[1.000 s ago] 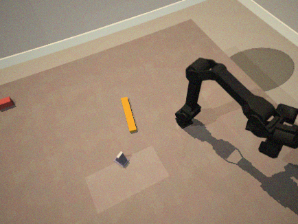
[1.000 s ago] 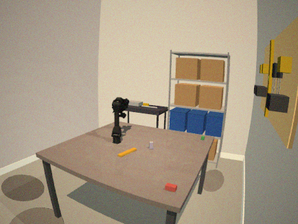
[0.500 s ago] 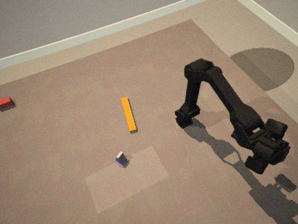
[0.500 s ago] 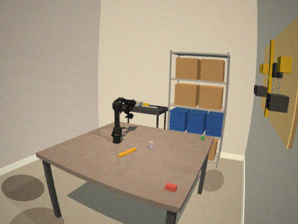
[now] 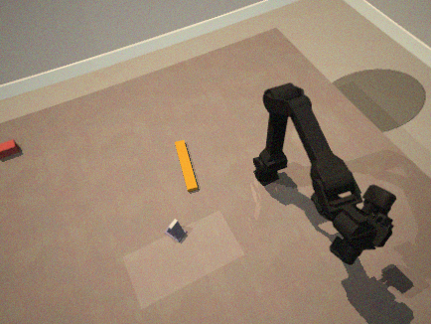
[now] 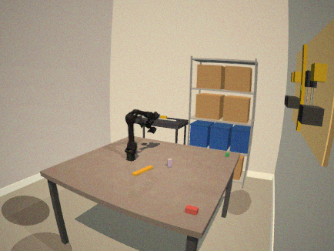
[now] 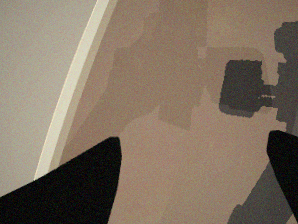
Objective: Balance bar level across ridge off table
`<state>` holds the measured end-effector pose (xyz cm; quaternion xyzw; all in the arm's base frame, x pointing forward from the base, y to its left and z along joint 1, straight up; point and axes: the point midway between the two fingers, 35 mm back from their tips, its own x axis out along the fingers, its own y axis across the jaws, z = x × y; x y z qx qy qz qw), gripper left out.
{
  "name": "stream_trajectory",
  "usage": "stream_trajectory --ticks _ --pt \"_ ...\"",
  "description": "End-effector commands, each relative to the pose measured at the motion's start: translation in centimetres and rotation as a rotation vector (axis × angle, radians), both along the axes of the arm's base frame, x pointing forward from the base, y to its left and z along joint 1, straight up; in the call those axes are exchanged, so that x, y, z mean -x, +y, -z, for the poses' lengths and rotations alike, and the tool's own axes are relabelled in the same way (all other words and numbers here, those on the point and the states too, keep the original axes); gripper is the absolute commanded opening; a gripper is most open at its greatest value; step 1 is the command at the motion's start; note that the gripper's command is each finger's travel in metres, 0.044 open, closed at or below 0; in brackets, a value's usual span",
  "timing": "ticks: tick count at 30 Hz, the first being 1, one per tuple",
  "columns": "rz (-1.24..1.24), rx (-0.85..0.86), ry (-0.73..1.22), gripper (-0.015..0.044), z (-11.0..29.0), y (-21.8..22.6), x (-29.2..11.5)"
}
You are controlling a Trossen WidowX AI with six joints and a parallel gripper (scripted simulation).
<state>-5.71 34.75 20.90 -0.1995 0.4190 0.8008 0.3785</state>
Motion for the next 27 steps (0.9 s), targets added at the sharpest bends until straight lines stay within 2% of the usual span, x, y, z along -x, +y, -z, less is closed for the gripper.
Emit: stream_trajectory --ticks 1,27 --pt "0.049 0.01 -0.019 0.0315 0.6 -0.1 -2.1" --pt "0.29 -0.022 -0.232 0.0315 2.5 -2.4 -16.2"
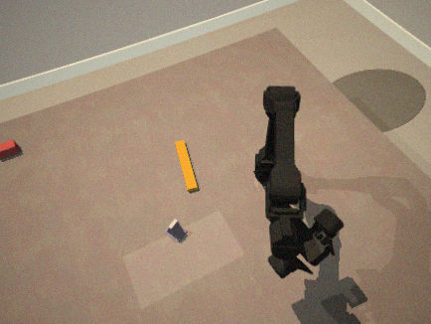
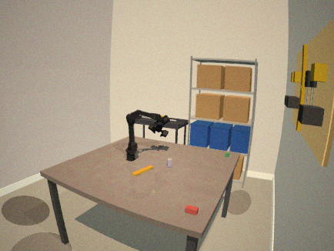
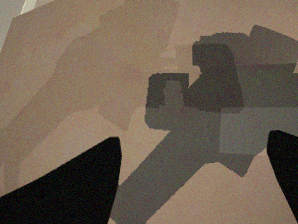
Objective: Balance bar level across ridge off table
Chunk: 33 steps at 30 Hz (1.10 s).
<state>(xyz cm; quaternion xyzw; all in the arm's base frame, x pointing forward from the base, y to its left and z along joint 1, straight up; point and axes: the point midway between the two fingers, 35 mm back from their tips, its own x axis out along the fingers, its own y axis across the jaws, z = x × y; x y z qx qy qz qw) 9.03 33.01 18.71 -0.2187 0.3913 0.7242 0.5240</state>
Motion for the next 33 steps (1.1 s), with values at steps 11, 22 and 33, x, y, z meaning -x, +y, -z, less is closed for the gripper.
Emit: stream_trajectory --ticks 11,22,33 --pt "0.111 0.008 -0.125 0.0315 0.8 -3.3 -6.9" --pt "0.176 0.051 -0.226 0.0315 1.7 -7.0 -11.9" --pt "0.226 0.116 -0.32 0.0315 2.6 -11.7 -16.0"
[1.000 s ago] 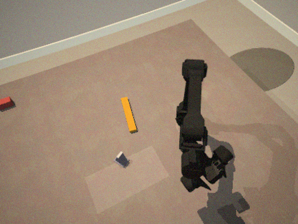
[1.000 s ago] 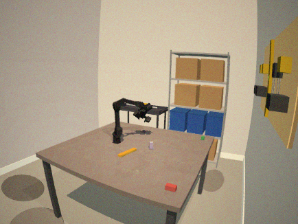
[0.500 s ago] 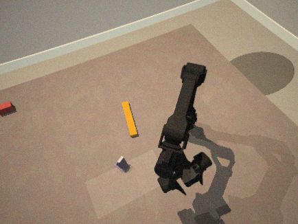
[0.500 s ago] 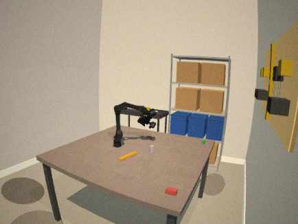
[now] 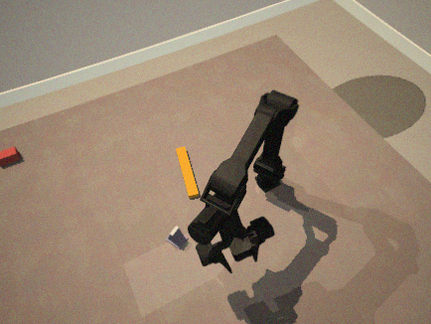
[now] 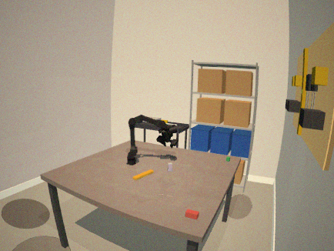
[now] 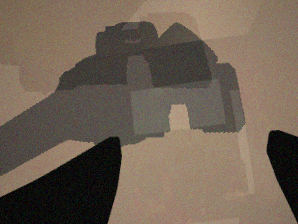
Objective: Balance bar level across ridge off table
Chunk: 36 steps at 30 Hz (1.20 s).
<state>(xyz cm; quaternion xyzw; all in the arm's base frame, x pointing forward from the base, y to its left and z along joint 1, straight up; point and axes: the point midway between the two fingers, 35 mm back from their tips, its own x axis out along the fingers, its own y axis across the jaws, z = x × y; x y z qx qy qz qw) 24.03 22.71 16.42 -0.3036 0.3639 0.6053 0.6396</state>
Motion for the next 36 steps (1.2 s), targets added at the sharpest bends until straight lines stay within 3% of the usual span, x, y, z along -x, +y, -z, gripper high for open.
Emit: stream_trajectory --ticks 1,16,36 --pt "0.018 0.031 -0.029 0.0315 0.3 -1.8 -1.3" --pt "0.141 0.139 -0.074 0.0315 1.6 -9.2 -4.9" --pt "0.187 0.308 -0.127 0.0315 2.8 -19.9 -6.7"
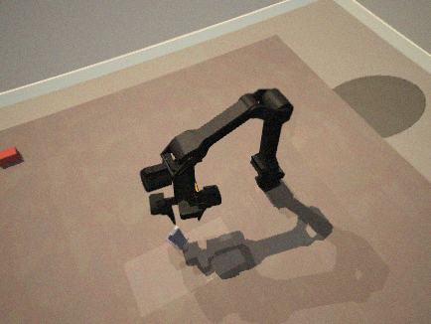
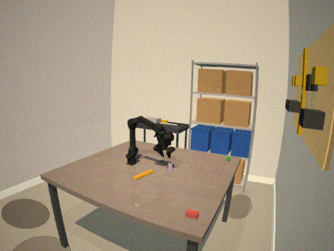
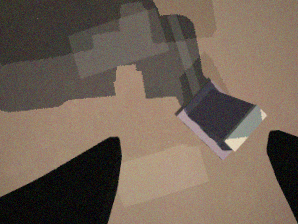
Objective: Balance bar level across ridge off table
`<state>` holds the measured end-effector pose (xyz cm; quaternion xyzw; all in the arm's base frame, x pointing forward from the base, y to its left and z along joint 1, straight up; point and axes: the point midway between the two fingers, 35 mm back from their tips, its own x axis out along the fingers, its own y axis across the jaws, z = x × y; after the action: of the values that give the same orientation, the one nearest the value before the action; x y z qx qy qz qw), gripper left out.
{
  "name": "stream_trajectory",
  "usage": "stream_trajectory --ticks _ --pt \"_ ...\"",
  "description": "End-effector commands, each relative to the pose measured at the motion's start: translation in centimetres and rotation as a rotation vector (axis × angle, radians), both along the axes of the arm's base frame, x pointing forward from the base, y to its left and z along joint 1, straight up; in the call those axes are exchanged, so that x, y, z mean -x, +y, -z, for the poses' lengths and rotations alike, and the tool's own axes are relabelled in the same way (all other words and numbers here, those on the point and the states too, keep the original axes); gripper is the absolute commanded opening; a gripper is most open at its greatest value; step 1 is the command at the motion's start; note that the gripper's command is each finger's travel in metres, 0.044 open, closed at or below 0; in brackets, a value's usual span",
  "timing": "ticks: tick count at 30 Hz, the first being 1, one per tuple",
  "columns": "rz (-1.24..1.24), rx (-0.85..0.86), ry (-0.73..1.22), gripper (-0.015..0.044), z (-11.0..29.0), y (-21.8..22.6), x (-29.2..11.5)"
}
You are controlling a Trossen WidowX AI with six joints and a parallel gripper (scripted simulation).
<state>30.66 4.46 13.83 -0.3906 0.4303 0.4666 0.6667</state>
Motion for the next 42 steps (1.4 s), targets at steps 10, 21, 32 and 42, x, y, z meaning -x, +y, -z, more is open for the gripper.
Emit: stream_trajectory --ticks 10,21,32,42 --pt "0.005 0.115 0.009 0.0315 0.7 -7.0 0.4" --pt "-0.001 0.197 0.04 0.0315 1.2 -12.6 1.9" --pt "-0.013 0.262 0.091 0.0315 1.7 -17.8 4.4" --pt "-0.031 0.303 0.151 0.0315 2.0 -21.9 7.5"
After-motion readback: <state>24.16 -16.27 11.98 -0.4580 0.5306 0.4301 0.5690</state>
